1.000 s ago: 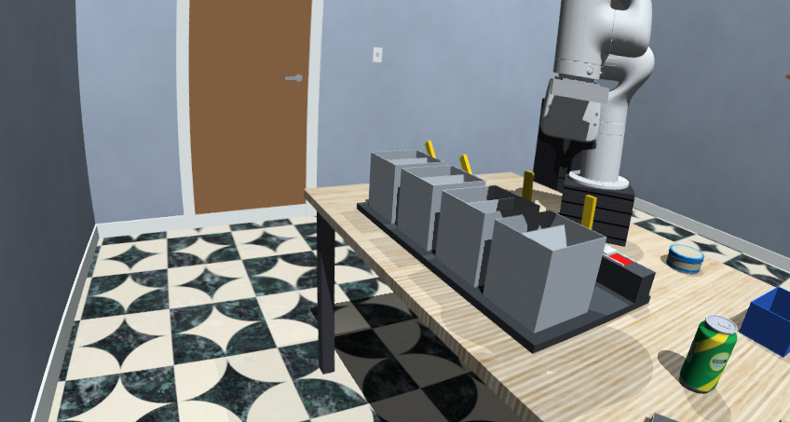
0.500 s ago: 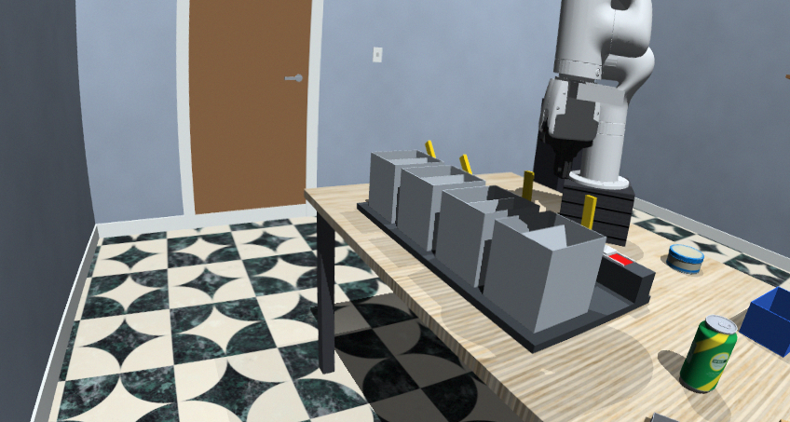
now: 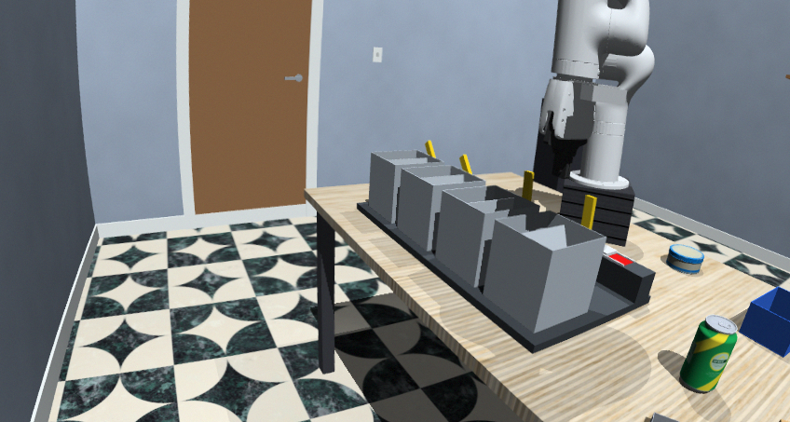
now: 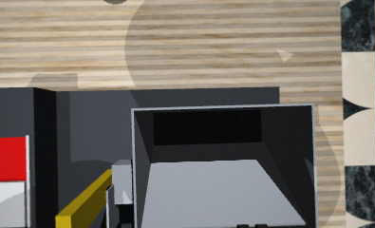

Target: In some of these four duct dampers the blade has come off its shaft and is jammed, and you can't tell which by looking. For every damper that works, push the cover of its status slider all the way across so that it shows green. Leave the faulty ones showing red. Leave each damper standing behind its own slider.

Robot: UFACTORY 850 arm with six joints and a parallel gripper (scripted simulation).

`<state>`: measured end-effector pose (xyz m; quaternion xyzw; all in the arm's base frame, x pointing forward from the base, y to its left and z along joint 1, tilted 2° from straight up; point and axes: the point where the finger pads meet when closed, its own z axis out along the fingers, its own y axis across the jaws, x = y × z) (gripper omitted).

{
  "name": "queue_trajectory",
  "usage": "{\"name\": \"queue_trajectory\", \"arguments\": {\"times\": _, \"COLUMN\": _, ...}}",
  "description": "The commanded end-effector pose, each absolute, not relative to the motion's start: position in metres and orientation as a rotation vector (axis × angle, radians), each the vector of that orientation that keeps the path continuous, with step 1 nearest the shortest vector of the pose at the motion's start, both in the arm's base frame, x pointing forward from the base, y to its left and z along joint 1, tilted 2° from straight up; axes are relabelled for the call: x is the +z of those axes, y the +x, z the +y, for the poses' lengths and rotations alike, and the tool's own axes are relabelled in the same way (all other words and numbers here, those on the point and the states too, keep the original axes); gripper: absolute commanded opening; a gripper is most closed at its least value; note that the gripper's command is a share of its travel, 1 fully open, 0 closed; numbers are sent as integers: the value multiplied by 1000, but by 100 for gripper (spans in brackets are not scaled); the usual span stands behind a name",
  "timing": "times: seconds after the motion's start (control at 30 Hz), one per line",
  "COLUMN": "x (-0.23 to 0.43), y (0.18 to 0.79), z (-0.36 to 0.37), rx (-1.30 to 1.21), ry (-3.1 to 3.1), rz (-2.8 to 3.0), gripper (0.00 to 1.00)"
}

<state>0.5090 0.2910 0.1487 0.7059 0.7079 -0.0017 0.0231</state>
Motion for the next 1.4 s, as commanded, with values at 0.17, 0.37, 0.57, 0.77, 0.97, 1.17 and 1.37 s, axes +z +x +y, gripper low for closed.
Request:
{"name": "queue_trajectory", "arguments": {"times": 0.17, "x": 153, "y": 526, "z": 212, "rx": -3, "ry": 2182, "rz": 2202, "gripper": 0}}
{"name": "queue_trajectory", "arguments": {"times": 0.37, "x": 154, "y": 530, "z": 166, "rx": -3, "ry": 2183, "rz": 2202, "gripper": 0}}
{"name": "queue_trajectory", "arguments": {"times": 0.57, "x": 156, "y": 529, "z": 114, "rx": -3, "ry": 2182, "rz": 2202, "gripper": 0}}
{"name": "queue_trajectory", "arguments": {"times": 0.77, "x": 157, "y": 524, "z": 66, "rx": -3, "ry": 2182, "rz": 2202, "gripper": 0}}
{"name": "queue_trajectory", "arguments": {"times": 0.97, "x": 158, "y": 513, "z": 18, "rx": -4, "ry": 2182, "rz": 2202, "gripper": 0}}
{"name": "queue_trajectory", "arguments": {"times": 1.17, "x": 158, "y": 512, "z": 13, "rx": -4, "ry": 2182, "rz": 2202, "gripper": 0}}
{"name": "queue_trajectory", "arguments": {"times": 1.37, "x": 157, "y": 512, "z": 13, "rx": -4, "ry": 2182, "rz": 2202, "gripper": 0}}
